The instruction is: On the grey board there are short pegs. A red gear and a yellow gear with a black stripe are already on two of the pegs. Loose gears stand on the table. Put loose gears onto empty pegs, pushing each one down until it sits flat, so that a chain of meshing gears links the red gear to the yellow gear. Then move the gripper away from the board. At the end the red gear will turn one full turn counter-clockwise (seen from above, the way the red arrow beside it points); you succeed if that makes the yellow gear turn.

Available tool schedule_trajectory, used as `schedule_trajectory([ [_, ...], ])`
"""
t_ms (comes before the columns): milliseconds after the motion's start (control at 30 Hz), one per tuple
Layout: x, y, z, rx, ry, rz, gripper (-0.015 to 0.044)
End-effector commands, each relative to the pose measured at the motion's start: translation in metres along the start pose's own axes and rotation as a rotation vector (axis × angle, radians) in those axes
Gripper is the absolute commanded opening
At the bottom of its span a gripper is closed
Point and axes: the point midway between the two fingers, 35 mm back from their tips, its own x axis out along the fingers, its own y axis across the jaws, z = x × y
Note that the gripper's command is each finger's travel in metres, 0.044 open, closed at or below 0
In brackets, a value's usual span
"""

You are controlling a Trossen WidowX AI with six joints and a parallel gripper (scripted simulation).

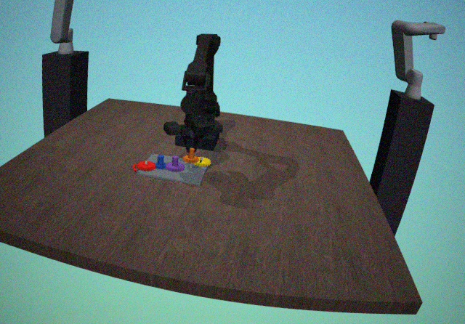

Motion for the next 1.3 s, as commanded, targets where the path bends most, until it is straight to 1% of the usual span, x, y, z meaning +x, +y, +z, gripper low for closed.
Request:
schedule_trajectory([
  [0,0.01,0.001,-0.001,0.06,0.013,0.004,0.0],
  [267,0.022,0.002,-0.002,0.233,0.013,0.003,0.0],
  [500,0.018,0.001,-0.002,0.322,0.013,0.002,0.0],
  [633,0.019,0.0,-0.002,0.285,0.013,0.002,0.0],
  [1067,0.02,0.002,-0.002,0.011,0.013,0.004,0.0],
  [1267,0.021,0.001,-0.002,-0.063,0.013,0.005,0.0],
])
